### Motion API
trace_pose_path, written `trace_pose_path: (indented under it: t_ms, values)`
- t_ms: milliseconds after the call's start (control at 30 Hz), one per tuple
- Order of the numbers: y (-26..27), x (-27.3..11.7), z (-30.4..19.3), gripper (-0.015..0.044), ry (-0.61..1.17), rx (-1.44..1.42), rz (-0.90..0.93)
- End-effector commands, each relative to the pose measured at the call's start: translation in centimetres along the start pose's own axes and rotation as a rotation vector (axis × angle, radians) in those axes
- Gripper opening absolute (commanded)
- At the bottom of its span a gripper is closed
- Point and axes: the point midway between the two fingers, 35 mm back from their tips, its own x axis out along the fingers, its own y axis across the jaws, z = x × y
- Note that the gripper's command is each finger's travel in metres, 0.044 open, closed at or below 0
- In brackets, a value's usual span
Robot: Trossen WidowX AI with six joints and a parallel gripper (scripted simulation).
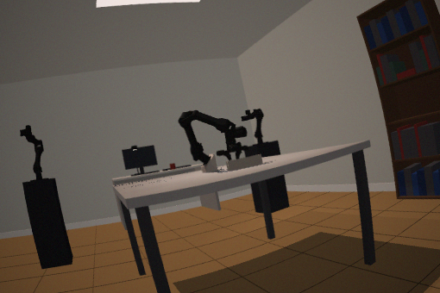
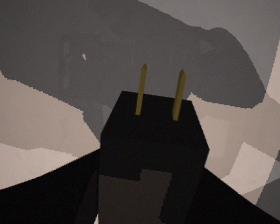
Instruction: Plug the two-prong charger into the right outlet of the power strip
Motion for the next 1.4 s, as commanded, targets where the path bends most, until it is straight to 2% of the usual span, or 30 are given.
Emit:
trace_pose_path:
  t_ms: [0,833,1367]
  values:
    - [-0.1,-0.1,0.7,0.0,-0.007,0.0,-0.003]
    - [-0.7,-0.1,4.2,0.0,-0.008,0.034,-0.004]
    - [-0.7,-0.1,4.3,0.0,-0.008,0.034,-0.004]
